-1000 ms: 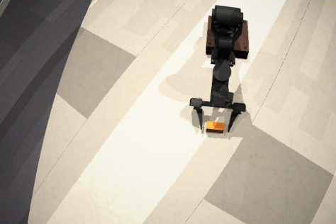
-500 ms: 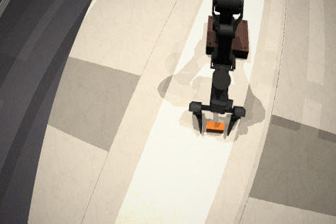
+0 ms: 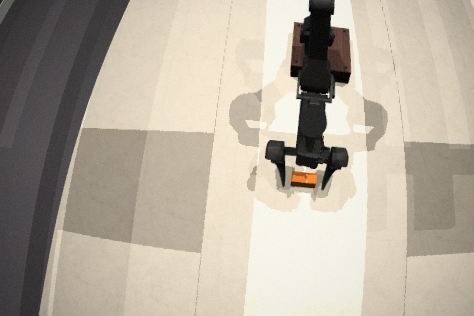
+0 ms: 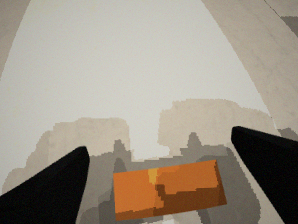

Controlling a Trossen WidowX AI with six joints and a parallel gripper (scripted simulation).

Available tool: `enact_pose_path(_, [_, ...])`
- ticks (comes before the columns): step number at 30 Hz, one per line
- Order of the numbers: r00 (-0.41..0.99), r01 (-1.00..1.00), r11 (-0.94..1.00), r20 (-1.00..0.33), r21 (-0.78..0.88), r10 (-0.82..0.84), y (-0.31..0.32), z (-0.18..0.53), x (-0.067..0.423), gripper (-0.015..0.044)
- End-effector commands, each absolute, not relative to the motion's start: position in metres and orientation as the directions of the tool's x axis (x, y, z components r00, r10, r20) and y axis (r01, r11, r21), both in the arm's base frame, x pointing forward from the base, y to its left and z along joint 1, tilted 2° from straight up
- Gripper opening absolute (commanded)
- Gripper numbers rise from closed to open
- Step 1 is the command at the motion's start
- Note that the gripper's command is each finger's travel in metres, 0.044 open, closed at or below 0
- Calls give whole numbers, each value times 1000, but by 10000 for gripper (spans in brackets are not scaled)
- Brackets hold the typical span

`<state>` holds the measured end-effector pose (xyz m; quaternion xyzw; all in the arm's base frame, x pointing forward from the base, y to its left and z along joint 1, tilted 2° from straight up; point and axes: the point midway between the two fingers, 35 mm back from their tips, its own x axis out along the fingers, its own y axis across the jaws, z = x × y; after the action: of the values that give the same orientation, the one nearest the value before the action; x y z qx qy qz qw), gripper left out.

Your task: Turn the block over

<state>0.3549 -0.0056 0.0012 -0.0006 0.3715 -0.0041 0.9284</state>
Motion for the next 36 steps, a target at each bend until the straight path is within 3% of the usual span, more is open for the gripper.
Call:
enact_pose_path(1, [544,8,1000,-839,-2,-6,-5,52,319,440])
enact_pose_path(17, [523,8,1000,-852,-2,-6,-5,53,321,440])
enact_pose_path(32, [38,8,1000,-999,-2,-2,-6,76,355,440])
enact_pose_path(36, [-13,8,1000,-1000,-2,-2,-5,79,356,440])
